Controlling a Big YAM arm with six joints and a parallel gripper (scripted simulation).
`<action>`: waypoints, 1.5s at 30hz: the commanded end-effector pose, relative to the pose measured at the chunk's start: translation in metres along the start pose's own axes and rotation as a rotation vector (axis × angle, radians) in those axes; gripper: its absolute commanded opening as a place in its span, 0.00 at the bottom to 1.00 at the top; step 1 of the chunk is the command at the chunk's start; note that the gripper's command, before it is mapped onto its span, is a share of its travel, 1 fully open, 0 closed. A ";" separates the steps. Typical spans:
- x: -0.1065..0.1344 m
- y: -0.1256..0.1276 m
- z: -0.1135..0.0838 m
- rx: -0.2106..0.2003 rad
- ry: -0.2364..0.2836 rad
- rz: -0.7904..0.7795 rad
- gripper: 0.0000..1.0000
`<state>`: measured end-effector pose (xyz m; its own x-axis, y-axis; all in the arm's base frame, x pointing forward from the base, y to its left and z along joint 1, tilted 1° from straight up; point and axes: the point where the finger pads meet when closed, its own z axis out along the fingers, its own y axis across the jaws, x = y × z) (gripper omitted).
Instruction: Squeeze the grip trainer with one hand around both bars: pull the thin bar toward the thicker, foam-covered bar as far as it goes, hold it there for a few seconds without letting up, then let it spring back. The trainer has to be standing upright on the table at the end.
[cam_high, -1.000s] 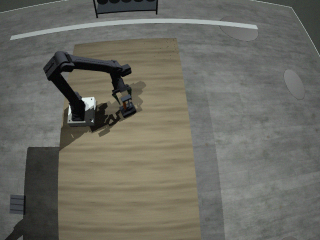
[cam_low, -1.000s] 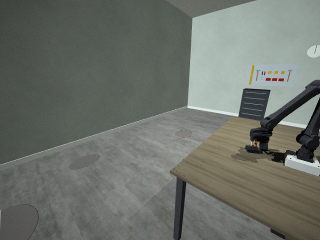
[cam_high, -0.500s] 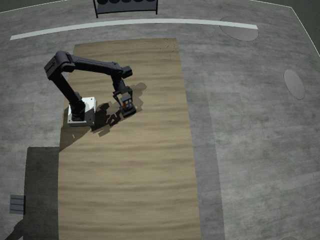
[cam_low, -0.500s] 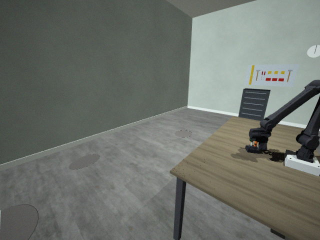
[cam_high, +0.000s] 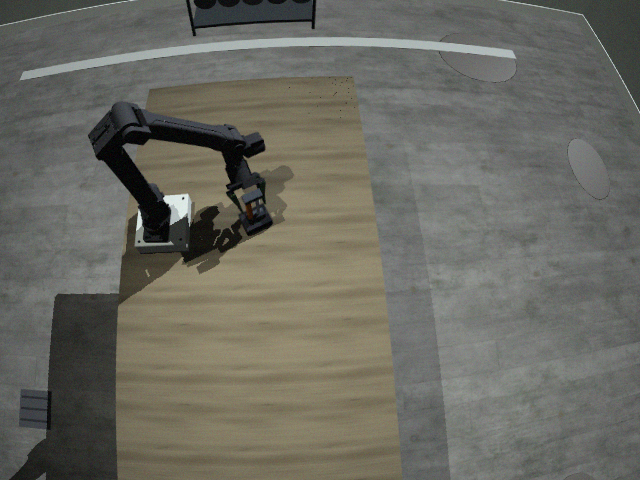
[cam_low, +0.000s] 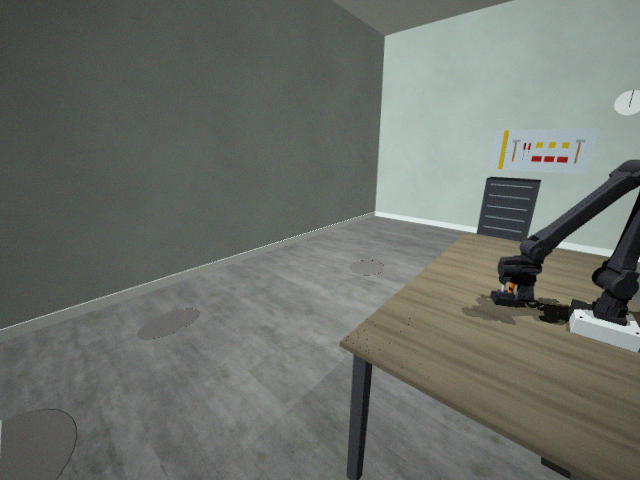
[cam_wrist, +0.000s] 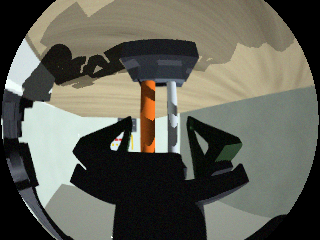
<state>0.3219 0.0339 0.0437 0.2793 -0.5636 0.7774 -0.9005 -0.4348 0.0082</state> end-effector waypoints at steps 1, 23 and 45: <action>0.000 -0.002 0.003 -0.005 0.003 -0.009 0.76; 0.000 -0.002 0.003 -0.005 0.003 -0.009 0.76; 0.001 -0.012 0.000 0.010 -0.003 0.006 0.21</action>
